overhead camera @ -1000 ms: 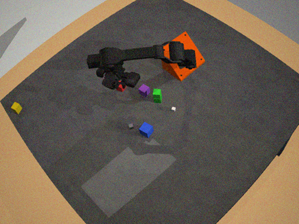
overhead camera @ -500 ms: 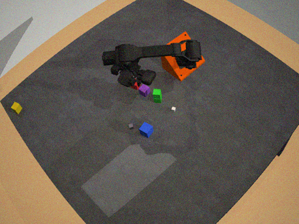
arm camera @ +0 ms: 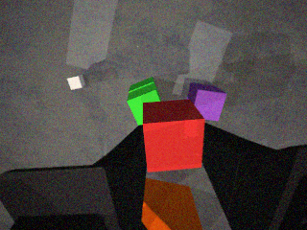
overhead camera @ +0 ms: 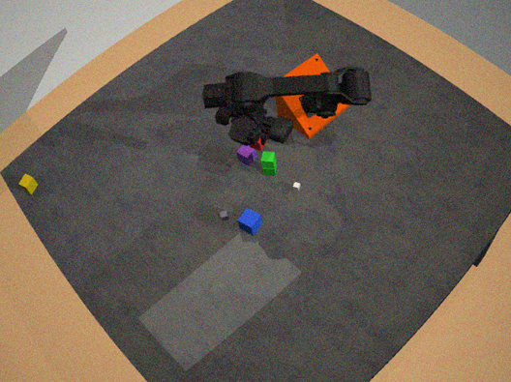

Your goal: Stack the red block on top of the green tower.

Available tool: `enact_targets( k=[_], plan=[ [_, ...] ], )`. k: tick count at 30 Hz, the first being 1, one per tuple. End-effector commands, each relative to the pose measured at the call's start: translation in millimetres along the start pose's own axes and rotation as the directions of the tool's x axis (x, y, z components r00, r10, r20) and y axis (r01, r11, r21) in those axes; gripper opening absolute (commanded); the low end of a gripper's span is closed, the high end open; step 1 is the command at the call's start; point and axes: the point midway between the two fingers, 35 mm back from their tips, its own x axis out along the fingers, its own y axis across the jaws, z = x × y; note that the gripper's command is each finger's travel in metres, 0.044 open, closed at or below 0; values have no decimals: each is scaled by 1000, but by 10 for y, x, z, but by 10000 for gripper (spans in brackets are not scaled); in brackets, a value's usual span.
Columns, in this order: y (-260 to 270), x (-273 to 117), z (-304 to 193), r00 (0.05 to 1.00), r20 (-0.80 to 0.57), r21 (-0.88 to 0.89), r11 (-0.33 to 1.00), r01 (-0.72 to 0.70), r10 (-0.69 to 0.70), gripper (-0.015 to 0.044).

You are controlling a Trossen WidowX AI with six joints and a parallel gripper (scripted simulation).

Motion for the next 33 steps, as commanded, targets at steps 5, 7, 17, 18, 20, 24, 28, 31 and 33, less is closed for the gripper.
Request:
enact_targets(
  k=[5, 7, 17, 18, 20, 24, 28, 31, 33],
  plan=[
    [165, 67, -143, 1000, -3, -6, 1000, 5, -5, 0],
    [165, 125, -134, 1000, -3, -6, 1000, 5, -5, 0],
    [167, 386, -112, 1000, -2, -6, 1000, 5, -5, 0],
    [165, 420, -112, 1000, -2, -6, 1000, 5, -5, 0],
    [164, 492, -113, 1000, -2, -6, 1000, 5, -5, 0],
    [165, 584, -116, 1000, -2, -7, 1000, 4, -4, 0],
    [165, 584, -116, 1000, -2, -7, 1000, 4, -4, 0],
    [165, 585, -116, 1000, -2, -7, 1000, 4, -4, 0],
    [165, 585, -116, 1000, -2, -7, 1000, 4, -4, 0]
  ],
)
